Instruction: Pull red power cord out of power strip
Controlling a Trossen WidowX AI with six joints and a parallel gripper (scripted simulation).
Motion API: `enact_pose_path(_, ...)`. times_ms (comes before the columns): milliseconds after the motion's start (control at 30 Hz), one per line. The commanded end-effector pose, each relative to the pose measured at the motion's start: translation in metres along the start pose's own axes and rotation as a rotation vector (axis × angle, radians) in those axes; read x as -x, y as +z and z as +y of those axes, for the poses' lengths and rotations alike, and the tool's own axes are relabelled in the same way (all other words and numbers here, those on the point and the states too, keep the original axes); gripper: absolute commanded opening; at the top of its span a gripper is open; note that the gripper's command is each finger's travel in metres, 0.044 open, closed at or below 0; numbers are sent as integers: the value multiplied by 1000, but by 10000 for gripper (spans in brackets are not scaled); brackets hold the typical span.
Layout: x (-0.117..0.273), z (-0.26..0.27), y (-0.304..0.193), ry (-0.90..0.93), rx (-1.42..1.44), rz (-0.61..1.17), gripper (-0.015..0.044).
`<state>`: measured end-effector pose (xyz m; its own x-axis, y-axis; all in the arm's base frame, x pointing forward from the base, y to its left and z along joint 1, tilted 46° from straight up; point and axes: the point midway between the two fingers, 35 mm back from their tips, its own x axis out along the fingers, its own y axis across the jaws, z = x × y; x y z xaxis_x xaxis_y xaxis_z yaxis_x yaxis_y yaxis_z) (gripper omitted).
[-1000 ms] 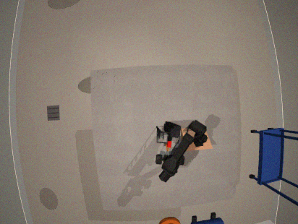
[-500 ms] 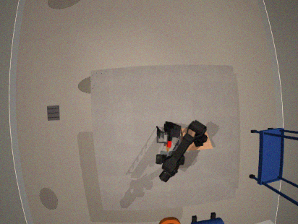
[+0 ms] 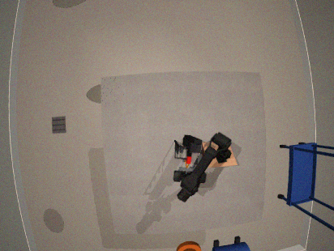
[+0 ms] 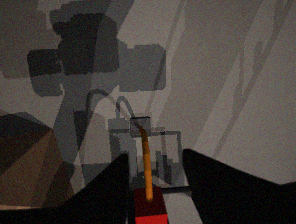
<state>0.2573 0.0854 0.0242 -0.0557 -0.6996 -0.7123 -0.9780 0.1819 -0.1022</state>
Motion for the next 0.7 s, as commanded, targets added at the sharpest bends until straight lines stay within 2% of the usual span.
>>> enact_pose_path(0,0,0,-8,1,4,2,160)
enact_pose_path(667,1,-1,-41,1,5,3,160)
